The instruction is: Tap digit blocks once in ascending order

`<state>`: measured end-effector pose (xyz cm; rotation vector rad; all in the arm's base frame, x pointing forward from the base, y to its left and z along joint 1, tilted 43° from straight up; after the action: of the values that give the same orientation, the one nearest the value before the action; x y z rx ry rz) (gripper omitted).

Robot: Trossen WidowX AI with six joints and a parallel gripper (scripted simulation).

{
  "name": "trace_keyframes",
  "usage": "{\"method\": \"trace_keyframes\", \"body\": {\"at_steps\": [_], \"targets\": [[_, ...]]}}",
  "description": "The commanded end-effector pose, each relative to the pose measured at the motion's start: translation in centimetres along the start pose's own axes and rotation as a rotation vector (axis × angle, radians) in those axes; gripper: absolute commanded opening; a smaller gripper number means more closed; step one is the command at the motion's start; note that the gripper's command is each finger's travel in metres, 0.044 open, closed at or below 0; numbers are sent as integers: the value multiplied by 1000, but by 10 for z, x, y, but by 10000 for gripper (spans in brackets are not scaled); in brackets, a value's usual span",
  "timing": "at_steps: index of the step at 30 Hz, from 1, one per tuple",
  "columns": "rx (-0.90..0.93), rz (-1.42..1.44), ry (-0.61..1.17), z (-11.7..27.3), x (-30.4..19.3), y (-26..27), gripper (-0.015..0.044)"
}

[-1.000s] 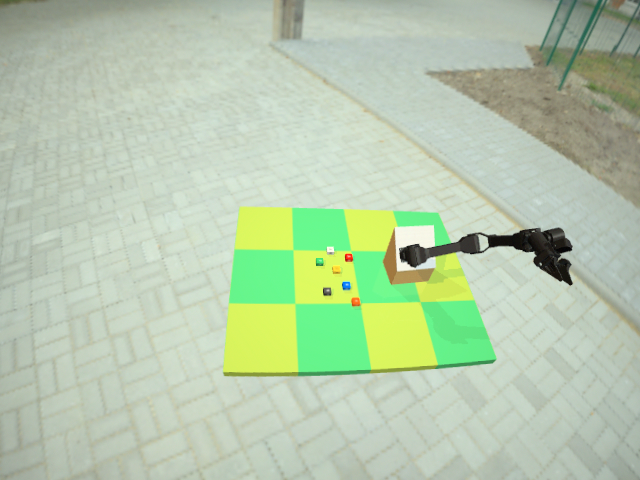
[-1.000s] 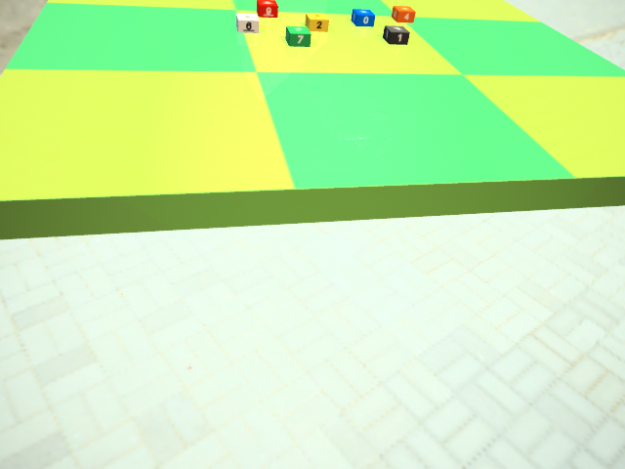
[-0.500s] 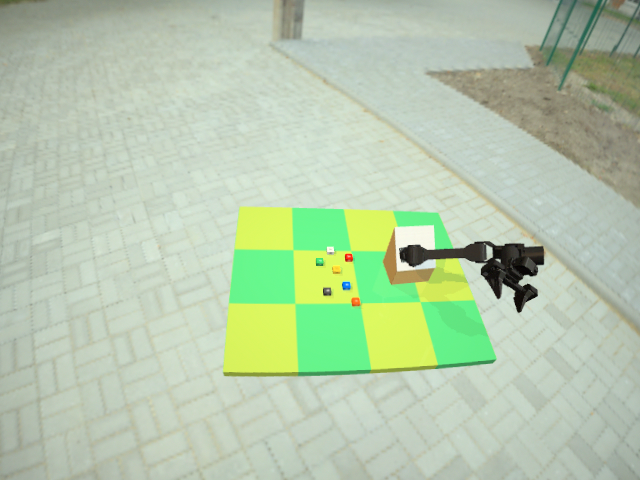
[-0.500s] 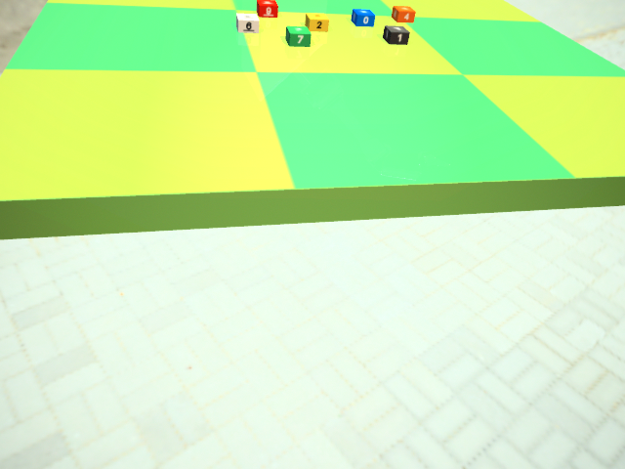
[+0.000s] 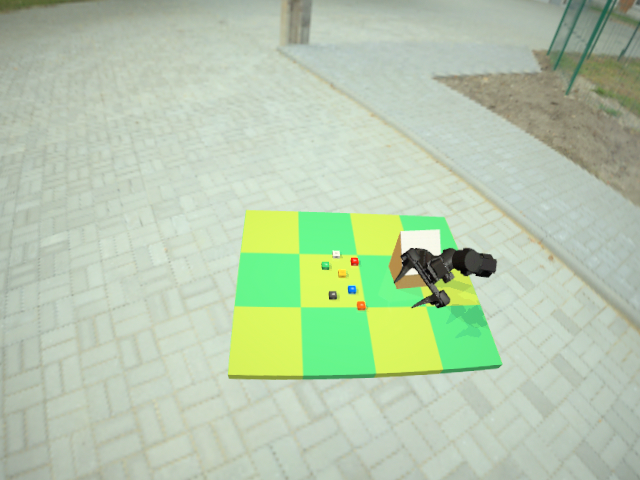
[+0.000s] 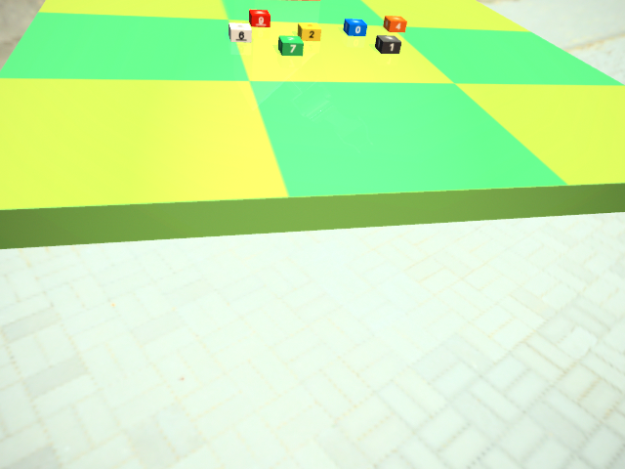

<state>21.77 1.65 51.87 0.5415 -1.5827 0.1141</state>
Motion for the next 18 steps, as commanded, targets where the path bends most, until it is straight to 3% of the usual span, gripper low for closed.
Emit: {"method": "trace_keyframes", "body": {"at_steps": [1,9,18], "targets": [[-106,-21,123,-28,-34,-55,400],[-283,-86,415,-53,-127,-170,400],[-386,-224,776,-24,-259,-271,400]]}}
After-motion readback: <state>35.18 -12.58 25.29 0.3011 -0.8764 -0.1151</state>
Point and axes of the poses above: the point midway between the two fingers, 35 mm back from their tips, its own z axis back along the fingers, its own y axis across the jaws, x = y × z, the point moved 3 cm from there along z, back along the fingers
